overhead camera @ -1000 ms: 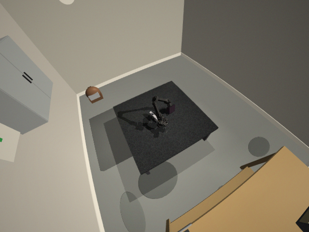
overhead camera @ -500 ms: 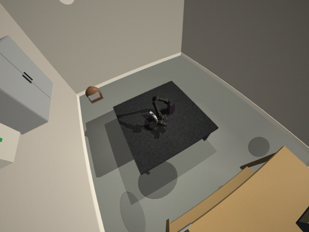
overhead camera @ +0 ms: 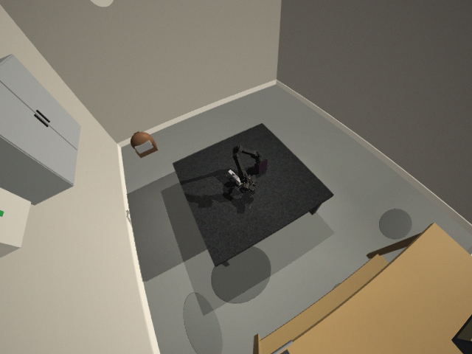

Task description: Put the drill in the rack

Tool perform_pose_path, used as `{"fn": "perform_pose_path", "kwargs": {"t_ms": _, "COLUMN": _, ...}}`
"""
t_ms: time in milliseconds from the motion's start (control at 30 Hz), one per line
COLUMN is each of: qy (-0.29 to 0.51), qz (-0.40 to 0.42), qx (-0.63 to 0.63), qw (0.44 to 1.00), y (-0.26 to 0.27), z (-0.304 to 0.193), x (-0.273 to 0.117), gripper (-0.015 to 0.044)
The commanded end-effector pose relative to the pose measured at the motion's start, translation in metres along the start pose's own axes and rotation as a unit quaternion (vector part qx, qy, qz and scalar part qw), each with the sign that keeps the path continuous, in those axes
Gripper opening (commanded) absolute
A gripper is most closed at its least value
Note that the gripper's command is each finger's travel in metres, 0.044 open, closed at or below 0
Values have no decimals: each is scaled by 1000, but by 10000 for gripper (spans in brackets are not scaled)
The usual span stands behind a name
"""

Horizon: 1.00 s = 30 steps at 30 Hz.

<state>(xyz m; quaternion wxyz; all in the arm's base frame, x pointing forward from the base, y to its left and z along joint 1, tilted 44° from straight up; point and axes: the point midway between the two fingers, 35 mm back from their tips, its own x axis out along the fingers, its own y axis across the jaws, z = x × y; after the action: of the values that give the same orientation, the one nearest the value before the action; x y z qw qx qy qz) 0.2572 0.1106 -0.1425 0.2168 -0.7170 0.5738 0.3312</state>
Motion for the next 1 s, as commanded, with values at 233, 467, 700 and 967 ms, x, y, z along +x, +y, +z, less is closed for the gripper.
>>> {"fn": "perform_pose_path", "kwargs": {"t_ms": 233, "qy": -3, "qz": 1, "qx": 3, "qw": 1000, "y": 0, "z": 0, "x": -7, "gripper": 0}}
{"fn": "perform_pose_path", "kwargs": {"t_ms": 467, "qy": -3, "qz": 1, "qx": 3, "qw": 1000, "y": 0, "z": 0, "x": -11, "gripper": 0}}
{"fn": "perform_pose_path", "kwargs": {"t_ms": 700, "qy": -3, "qz": 1, "qx": 3, "qw": 1000, "y": 0, "z": -1, "x": -15, "gripper": 0}}
{"fn": "perform_pose_path", "kwargs": {"t_ms": 967, "qy": -3, "qz": 1, "qx": 3, "qw": 1000, "y": 0, "z": -1, "x": -18, "gripper": 0}}
